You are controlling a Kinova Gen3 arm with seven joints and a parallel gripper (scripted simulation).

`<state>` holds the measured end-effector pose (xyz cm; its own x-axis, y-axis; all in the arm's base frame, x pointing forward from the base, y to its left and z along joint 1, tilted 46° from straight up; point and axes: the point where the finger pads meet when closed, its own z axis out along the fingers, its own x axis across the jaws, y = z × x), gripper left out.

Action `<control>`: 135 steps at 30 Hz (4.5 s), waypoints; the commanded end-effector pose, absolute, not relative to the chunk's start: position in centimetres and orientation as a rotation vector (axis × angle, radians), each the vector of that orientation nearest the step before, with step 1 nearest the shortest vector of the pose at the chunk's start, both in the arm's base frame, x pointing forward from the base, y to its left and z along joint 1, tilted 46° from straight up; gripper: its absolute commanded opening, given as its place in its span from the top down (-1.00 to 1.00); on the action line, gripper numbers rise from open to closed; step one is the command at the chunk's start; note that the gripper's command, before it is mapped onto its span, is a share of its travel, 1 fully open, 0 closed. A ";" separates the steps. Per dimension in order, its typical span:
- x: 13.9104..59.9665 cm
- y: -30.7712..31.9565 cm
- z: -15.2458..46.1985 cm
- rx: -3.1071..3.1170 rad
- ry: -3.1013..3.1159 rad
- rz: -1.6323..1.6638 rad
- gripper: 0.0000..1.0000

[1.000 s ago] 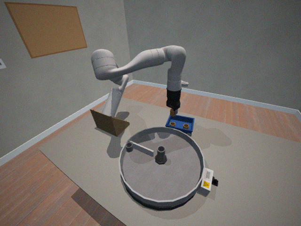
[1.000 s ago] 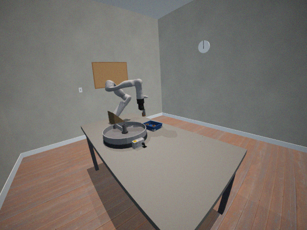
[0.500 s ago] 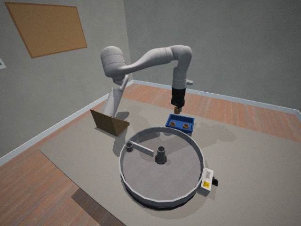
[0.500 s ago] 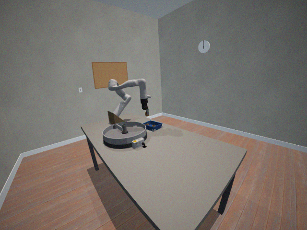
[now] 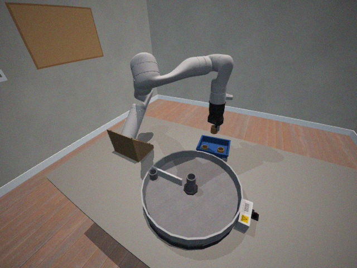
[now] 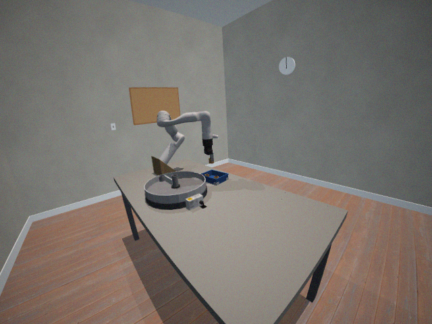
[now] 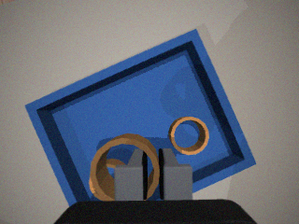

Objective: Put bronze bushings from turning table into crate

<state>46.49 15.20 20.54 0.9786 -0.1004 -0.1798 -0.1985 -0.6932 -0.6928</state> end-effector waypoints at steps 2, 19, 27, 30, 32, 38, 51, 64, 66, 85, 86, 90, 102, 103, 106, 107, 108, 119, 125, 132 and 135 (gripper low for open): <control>46.2 16.6 19.2 -2.342 0.200 0.168 1.00; 46.0 18.8 17.3 -2.343 0.197 0.168 1.00; 45.9 19.2 16.9 -2.343 0.196 0.168 1.00; 45.9 19.2 16.9 -2.343 0.196 0.168 1.00; 45.9 19.2 16.9 -2.343 0.196 0.168 1.00; 45.7 21.3 14.9 -2.345 0.193 0.168 1.00; 45.7 21.6 14.7 -2.345 0.194 0.168 1.00; 45.7 21.9 14.3 -2.345 0.193 0.168 1.00; 45.7 21.9 14.3 -2.345 0.193 0.168 1.00; 45.6 22.8 13.5 -2.345 0.193 0.168 1.00; 45.6 22.9 13.3 -2.345 0.193 0.168 1.00; 45.6 23.1 13.1 -2.345 0.193 0.168 1.00; 45.6 23.4 12.9 -2.345 0.193 0.168 1.00; 45.5 23.5 12.8 -2.345 0.193 0.168 1.00; 45.5 23.7 12.5 -2.345 0.193 0.168 1.00; 45.5 23.7 12.5 -2.345 0.193 0.168 1.00; 45.5 23.7 12.5 -2.345 0.193 0.168 1.00; 45.5 24.0 12.3 -2.345 0.193 0.168 1.00; 45.5 24.3 11.9 -2.345 0.193 0.168 1.00; 45.5 24.3 11.9 -2.345 0.193 0.168 1.00; 45.5 24.5 11.8 -2.345 0.193 0.168 1.00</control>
